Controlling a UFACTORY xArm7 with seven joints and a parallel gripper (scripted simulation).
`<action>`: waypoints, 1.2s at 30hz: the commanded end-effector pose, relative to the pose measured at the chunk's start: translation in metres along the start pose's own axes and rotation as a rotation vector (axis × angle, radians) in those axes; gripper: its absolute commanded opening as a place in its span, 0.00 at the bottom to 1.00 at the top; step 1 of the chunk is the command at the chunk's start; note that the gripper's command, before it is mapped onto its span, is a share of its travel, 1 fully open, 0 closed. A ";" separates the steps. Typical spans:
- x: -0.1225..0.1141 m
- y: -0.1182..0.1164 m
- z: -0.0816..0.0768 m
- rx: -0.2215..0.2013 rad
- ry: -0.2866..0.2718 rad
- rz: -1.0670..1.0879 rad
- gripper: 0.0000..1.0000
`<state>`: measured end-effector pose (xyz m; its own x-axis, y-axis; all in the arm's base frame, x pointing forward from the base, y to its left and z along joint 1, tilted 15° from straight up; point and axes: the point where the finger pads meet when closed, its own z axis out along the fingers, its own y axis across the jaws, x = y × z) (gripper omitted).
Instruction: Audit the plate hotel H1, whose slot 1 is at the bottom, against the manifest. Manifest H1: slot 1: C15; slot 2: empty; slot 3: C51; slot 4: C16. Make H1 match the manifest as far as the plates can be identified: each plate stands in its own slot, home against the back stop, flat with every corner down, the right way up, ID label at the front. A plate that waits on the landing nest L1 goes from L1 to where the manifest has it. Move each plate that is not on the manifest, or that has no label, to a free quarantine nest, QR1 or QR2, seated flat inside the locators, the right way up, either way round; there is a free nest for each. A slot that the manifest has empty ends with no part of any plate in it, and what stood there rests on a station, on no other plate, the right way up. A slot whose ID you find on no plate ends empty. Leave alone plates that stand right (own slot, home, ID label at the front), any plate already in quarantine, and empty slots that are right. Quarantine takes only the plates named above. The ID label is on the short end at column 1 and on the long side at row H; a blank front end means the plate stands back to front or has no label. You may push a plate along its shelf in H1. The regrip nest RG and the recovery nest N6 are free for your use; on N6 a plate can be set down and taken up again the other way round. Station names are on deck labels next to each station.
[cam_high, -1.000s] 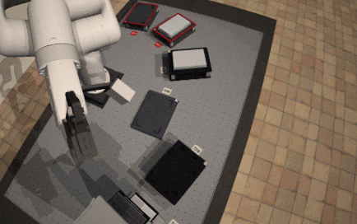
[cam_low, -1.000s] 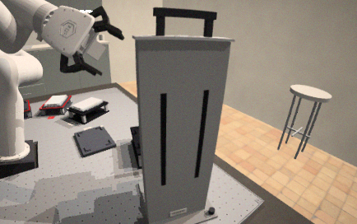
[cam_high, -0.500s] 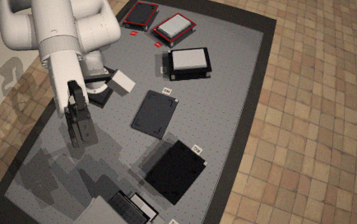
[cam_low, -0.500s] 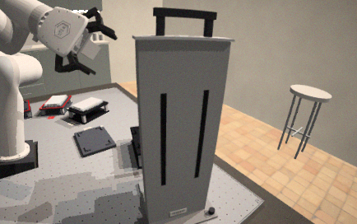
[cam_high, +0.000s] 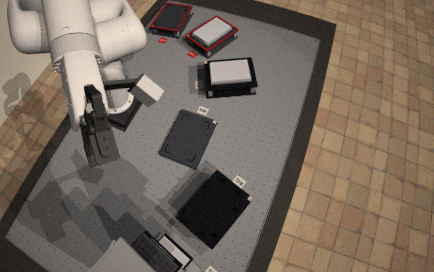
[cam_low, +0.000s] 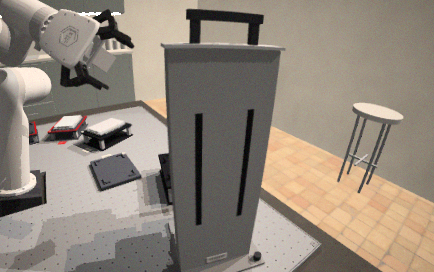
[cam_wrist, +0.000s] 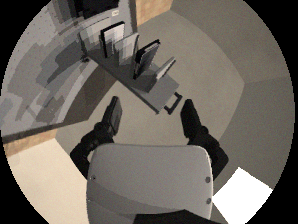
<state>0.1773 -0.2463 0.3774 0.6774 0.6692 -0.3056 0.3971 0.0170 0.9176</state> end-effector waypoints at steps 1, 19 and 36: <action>0.001 -0.001 -0.009 0.000 -0.001 0.001 1.00; 0.014 -0.019 -0.022 0.048 0.015 -0.003 1.00; 0.020 -0.016 -0.053 0.002 0.001 0.000 1.00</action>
<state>0.1574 -0.2012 0.3712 0.6616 0.6878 -0.2988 0.4718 -0.0721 0.8787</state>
